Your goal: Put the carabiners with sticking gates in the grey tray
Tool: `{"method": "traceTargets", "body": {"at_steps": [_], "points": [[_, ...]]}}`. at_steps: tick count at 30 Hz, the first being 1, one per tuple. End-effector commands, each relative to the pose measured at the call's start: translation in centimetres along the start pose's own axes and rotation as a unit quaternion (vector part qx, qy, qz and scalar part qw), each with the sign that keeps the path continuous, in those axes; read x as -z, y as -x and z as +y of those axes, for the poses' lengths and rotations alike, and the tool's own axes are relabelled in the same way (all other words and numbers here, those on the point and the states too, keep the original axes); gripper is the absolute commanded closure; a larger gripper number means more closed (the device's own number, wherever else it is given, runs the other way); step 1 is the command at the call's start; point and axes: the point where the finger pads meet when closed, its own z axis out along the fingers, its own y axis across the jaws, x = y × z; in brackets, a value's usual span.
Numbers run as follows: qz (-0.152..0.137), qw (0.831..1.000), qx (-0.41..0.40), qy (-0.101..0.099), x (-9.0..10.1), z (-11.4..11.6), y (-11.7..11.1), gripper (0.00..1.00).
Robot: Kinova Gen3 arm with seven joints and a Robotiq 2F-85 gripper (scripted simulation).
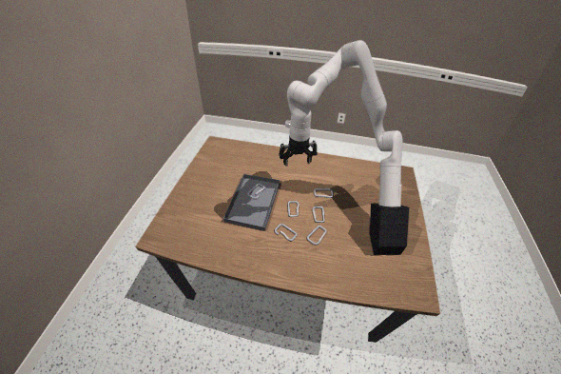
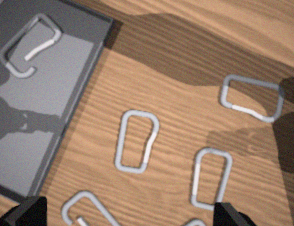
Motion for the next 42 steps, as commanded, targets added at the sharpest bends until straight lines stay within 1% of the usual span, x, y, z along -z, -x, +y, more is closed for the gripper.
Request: {"method": "traceTargets", "body": {"at_steps": [1,5,6,8,11,22,23,25,28,39,40,42], "points": [[-0.002,1.0,0.0,0.002,-0.1,-0.1,-0.3,0.0],[-0.002,1.0,0.0,0.002,-0.1,-0.1,-0.3,0.0],[-0.003,0.99,0.14,-0.001,0.0,0.0,-0.2,0.0],[-0.003,0.99,0.143,-0.002,0.0,0.0,-0.2,0.0],[-0.003,0.984,0.175,-0.002,0.0,0.0,-0.2,0.0],[-0.003,0.984,0.175,-0.002,0.0,0.0,-0.2,0.0],[-0.004,0.95,0.311,-0.005,0.1,0.0,0.0,0.0],[-0.004,0.949,0.314,-0.005,0.1,0.0,0.0,0.0],[-0.005,0.938,0.345,-0.006,0.1,0.0,0.0,0.0],[-0.005,0.938,0.345,-0.006,0.1,0.0,0.0,0.0],[-0.004,0.937,0.349,-0.007,-4.8,-2.3,2.7,0.0],[-0.004,0.937,0.349,-0.007,-4.8,-2.3,2.7,0.0]]}}
